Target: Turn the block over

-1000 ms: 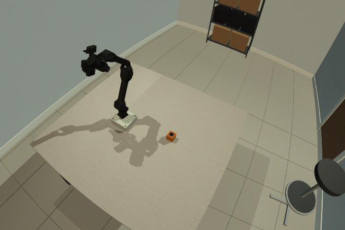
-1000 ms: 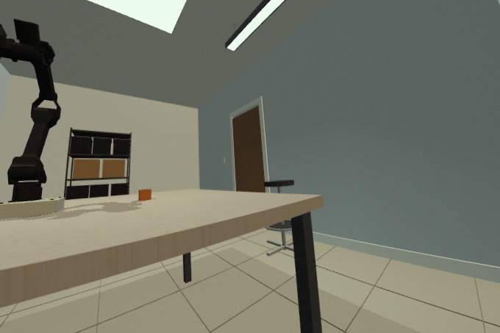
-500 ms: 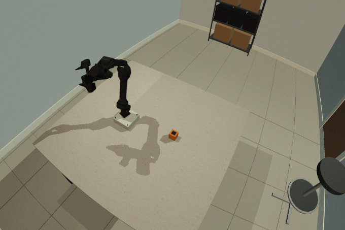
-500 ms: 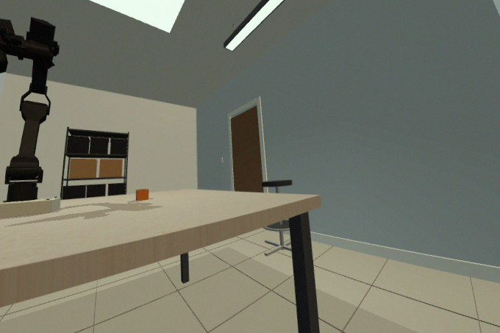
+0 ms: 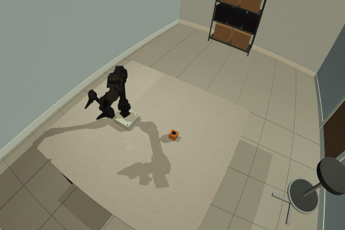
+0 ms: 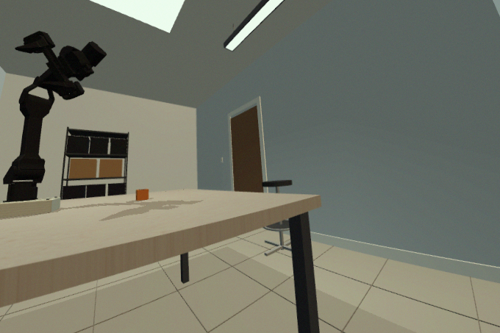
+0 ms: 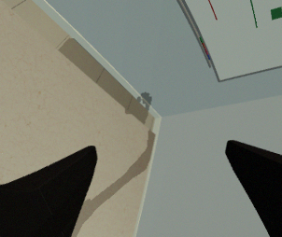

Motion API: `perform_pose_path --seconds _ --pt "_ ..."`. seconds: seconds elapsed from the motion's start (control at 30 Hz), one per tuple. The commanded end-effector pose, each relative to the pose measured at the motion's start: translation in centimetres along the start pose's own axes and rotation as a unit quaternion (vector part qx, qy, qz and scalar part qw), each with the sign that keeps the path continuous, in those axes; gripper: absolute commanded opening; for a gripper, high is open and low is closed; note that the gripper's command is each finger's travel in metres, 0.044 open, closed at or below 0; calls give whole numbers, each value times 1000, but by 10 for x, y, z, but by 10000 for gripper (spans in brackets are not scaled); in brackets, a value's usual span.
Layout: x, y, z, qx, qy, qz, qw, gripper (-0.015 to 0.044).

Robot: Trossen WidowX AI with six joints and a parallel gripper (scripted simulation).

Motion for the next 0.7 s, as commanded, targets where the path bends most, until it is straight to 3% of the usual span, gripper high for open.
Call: perform_pose_path --seconds 0.0,0.33,0.67 --pt "32 58 12 81 -49 41 995 440" --pt "64 172 63 232 -109 117 960 440" --pt "51 282 133 361 -123 203 902 440"
Point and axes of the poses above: the point midway between the two fingers, 35 mm back from their tips, its own z axis back along the fingers, its own y axis across the jaws, x = y × z, the point moved 5 cm from there along z, back along the fingers, and after that the axes turned 1 degree about z, right-handed, at the moved point
